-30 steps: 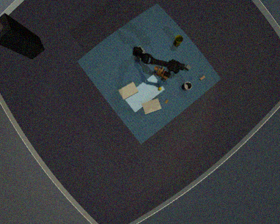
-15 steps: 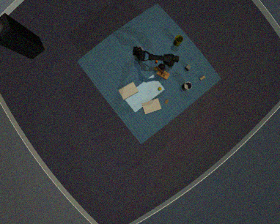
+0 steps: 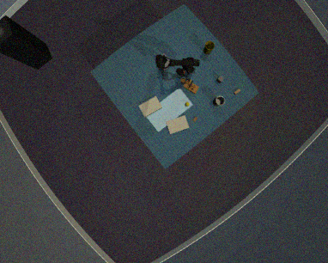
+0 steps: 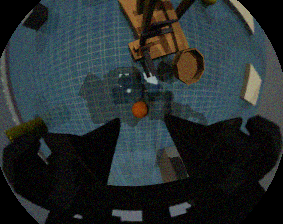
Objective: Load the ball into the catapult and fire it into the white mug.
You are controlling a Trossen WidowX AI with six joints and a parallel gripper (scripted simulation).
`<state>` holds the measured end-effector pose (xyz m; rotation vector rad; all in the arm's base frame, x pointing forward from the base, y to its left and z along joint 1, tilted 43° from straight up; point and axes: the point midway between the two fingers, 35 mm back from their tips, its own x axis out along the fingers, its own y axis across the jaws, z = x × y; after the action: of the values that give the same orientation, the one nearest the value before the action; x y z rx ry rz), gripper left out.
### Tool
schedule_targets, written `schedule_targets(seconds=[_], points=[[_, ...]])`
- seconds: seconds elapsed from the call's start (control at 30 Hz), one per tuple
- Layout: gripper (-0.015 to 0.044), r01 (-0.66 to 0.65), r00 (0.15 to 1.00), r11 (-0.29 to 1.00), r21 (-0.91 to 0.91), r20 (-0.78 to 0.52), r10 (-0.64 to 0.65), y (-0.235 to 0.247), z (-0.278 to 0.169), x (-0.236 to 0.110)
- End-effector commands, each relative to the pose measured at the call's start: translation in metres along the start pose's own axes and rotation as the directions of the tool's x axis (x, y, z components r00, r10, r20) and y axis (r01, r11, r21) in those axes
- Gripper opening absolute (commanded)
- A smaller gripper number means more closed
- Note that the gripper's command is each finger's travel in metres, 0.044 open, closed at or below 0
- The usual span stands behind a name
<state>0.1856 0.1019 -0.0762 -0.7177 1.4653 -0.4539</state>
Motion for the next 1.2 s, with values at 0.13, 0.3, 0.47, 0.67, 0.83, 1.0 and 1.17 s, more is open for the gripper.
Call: schedule_targets(seconds=[0.13, 0.3, 0.47, 0.67, 0.83, 1.0, 1.17], points=[[0.03, -0.012, 1.0, 1.0, 0.019, 0.008, 0.012, -0.001, -0.004, 0.013], [0.03, -0.012, 1.0, 1.0, 0.019, 0.008, 0.012, -0.001, -0.003, 0.017], [0.03, -0.012, 1.0, 1.0, 0.019, 0.008, 0.012, 0.0, -0.003, 0.025], [0.03, -0.012, 1.0, 1.0, 0.019, 0.008, 0.011, 0.0, -0.003, 0.034], [0.03, -0.011, 1.0, 1.0, 0.019, 0.009, 0.011, 0.0, -0.003, 0.042], [0.03, -0.01, 1.0, 1.0, 0.019, 0.008, 0.01, 0.0, -0.003, 0.05], [0.0274, -0.01, 1.0, 1.0, 0.02, 0.008, 0.01, 0.0, -0.004, 0.053]])
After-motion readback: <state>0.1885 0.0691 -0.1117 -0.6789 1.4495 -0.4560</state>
